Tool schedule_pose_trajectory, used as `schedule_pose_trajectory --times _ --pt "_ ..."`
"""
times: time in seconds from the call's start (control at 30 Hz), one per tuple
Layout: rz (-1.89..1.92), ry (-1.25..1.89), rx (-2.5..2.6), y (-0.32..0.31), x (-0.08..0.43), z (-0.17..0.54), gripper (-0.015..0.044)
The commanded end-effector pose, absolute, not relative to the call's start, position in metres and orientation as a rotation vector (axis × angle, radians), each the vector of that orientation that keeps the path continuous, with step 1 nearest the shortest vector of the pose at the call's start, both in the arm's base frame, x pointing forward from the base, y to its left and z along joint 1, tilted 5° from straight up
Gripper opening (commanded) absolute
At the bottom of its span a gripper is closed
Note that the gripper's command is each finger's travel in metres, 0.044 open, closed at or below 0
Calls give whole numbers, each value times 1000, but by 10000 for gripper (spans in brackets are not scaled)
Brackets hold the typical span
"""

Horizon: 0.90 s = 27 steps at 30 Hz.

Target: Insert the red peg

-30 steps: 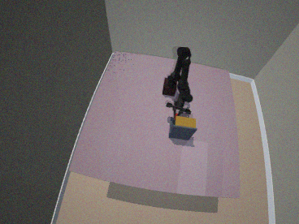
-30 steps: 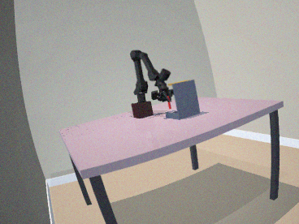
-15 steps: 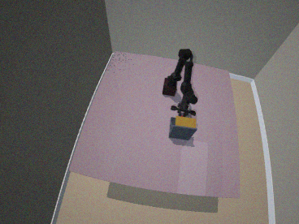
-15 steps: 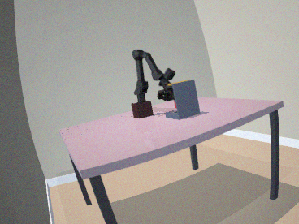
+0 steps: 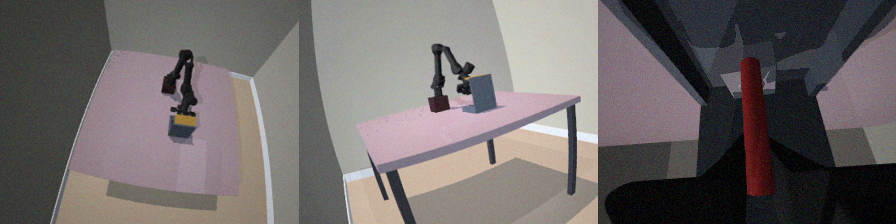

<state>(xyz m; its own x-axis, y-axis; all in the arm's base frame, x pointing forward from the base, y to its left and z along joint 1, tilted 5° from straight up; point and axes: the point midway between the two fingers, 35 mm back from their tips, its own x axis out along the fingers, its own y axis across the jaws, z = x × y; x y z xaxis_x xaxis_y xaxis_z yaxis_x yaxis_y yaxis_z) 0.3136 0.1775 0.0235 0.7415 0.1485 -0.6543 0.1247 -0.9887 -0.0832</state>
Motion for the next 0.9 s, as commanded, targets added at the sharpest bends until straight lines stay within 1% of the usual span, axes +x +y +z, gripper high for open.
schedule_pose_trajectory --times 0.0,0.87 --pt "1096 -238 -2902 180 323 23 0" --pt "1094 -238 -2903 181 337 23 0"
